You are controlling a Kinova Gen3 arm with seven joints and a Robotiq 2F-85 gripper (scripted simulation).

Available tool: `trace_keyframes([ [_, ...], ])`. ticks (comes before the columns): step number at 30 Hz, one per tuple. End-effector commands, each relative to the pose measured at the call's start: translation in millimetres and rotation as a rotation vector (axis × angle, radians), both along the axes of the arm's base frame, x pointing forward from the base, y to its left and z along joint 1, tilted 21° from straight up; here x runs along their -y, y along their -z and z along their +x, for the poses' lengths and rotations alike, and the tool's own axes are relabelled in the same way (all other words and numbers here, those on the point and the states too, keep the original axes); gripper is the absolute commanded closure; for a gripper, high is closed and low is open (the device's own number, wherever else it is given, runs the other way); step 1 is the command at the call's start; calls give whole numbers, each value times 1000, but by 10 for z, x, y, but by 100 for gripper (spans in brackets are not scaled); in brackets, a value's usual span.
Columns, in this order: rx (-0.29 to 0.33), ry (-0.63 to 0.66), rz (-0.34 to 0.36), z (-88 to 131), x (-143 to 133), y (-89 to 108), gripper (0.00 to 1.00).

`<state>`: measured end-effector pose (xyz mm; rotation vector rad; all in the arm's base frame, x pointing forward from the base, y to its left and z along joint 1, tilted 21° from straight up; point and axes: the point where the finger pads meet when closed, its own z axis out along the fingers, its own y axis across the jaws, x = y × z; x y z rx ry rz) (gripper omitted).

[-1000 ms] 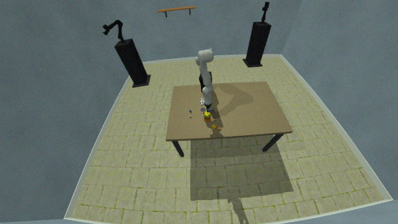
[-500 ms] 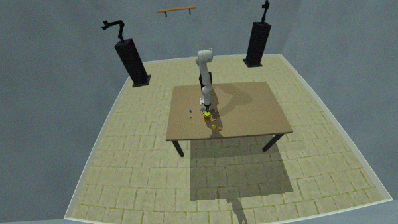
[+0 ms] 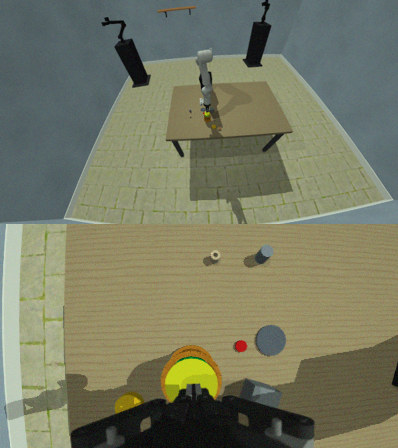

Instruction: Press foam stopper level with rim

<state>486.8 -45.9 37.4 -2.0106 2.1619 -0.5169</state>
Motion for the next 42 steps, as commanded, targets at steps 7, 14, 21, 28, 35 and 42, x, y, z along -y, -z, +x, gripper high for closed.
trace_keyframes([
  [7,1,0,0,4,-1,-7,100],
  [14,1,0,0,4,-1,-7,100],
  [21,1,0,0,4,-1,-7,100],
  [28,1,0,0,7,-1,-10,100],
  [35,0,0,1,20,0,-25,100],
  [42,0,0,1,42,10,36,100],
])
